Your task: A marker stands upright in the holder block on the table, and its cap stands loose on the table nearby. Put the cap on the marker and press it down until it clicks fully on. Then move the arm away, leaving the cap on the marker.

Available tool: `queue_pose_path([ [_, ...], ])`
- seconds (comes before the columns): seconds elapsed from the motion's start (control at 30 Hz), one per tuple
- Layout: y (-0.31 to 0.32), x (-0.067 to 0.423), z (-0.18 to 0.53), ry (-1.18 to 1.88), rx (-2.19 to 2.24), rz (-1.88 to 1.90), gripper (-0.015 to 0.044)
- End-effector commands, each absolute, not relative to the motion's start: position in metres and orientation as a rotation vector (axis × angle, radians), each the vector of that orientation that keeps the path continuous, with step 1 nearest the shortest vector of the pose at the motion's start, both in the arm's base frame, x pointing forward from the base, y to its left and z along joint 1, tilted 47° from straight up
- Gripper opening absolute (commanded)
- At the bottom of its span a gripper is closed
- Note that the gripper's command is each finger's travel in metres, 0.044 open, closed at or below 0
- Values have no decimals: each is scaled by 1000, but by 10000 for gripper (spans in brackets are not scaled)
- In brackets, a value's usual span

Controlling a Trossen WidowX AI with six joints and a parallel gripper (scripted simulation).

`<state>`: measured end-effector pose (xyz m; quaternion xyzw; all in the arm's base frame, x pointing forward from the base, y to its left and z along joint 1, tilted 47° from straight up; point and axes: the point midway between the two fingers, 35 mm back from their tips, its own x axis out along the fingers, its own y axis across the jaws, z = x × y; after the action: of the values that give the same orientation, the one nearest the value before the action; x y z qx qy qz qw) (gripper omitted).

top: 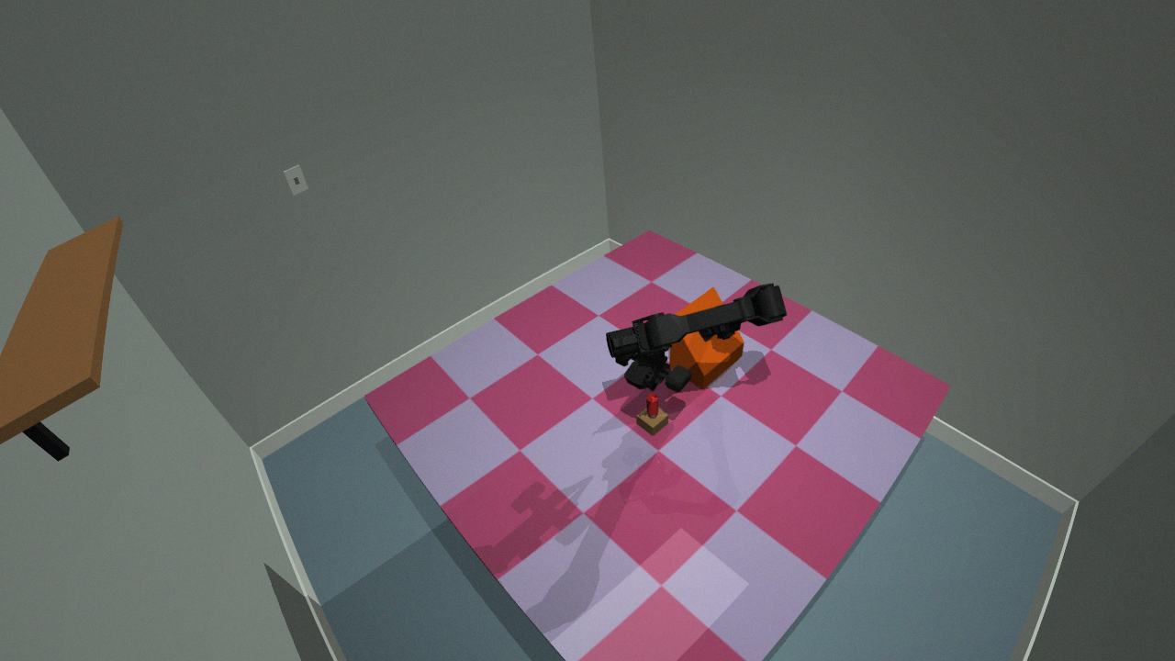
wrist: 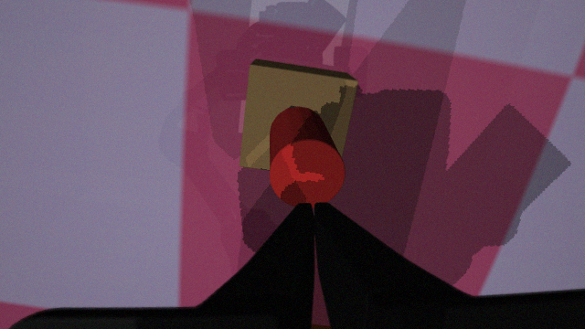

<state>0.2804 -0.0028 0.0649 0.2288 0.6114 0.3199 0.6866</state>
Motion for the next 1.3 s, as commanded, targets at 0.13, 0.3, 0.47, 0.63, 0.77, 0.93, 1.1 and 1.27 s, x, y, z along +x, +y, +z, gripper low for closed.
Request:
queue_pose_path([
  [0.13,-2,280,63,1438,653,600,0],
  [0.3,0,280,62,1438,653,600,0],
  [0.47,5,281,57,1438,653,600,0],
  [0.63,10,281,52,1438,653,601,0],
  [0.77,14,281,48,1437,653,601,0],
  [0.93,20,282,43,1437,654,601,0],
  [1.1,25,282,38,1437,654,601,0],
  [1.27,23,283,39,1431,647,598,0],
])
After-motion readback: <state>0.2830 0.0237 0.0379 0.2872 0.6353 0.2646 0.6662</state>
